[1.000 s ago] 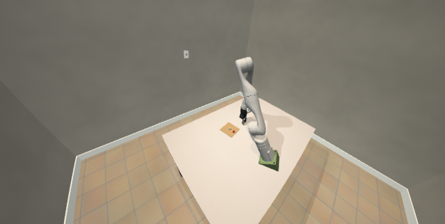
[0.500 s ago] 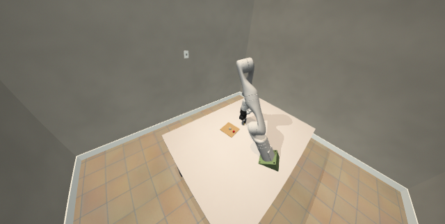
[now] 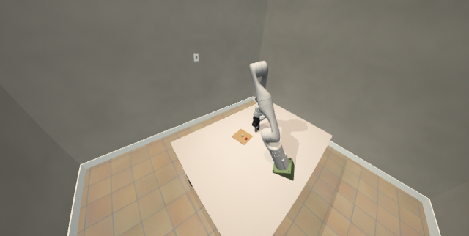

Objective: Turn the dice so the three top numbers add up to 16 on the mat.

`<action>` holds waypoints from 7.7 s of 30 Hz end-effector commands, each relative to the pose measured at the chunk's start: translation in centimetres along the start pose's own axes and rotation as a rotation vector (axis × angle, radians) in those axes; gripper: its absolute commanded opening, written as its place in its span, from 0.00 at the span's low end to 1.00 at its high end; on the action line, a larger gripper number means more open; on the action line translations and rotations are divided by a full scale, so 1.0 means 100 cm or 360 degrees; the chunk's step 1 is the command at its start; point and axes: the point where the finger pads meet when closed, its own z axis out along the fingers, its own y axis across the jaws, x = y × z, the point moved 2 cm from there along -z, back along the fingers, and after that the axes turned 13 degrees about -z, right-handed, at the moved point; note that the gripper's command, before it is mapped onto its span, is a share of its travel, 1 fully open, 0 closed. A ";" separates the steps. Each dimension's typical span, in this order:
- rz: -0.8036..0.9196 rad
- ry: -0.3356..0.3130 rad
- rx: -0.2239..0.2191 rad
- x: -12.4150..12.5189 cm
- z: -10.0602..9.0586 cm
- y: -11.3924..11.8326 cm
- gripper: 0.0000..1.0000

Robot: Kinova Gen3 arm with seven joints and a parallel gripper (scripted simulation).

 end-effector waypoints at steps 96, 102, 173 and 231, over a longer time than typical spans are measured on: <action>0.0000 0.0000 0.0002 0.000 -0.093 0.000 0.34; 0.0000 0.0000 0.0002 0.000 -0.099 0.000 0.34; 0.0104 0.0000 0.0002 -0.129 -0.091 0.127 0.34; 0.0104 0.0000 0.0002 -0.130 -0.009 0.127 0.34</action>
